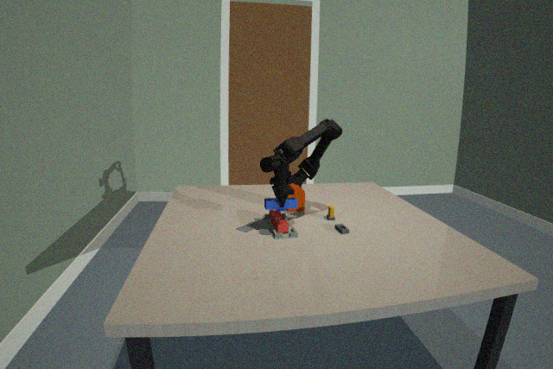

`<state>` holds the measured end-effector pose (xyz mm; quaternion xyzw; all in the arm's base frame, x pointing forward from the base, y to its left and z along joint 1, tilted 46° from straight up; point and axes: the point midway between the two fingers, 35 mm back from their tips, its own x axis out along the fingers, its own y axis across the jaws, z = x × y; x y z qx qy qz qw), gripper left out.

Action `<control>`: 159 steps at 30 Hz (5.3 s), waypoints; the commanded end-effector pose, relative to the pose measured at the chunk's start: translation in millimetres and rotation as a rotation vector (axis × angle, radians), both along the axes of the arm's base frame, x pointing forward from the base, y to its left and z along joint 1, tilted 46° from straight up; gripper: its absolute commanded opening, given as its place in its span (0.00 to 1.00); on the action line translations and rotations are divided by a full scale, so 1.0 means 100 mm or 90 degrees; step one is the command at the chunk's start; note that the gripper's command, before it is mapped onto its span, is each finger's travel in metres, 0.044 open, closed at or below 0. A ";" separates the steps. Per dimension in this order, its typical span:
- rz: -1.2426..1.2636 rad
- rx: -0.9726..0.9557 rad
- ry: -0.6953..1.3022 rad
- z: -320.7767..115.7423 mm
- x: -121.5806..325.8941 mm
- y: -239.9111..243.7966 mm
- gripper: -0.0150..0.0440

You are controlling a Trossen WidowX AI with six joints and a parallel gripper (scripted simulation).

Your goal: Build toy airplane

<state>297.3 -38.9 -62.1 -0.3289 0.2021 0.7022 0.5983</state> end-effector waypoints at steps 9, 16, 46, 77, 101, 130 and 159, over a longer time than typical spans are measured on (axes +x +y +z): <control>0.009 0.001 -0.005 -0.04 -0.02 -0.01 0.59; 0.009 0.001 -0.005 -0.04 -0.02 -0.01 0.59; 0.009 0.002 -0.005 -0.27 -0.05 0.21 0.59; 0.013 0.000 -0.010 -0.31 -0.04 0.26 0.74; 0.009 0.000 -0.005 0.29 0.02 -0.35 1.00; -0.769 -0.077 0.775 0.22 0.02 -0.34 1.00; -0.781 -0.086 0.774 1.51 -0.46 0.67 1.00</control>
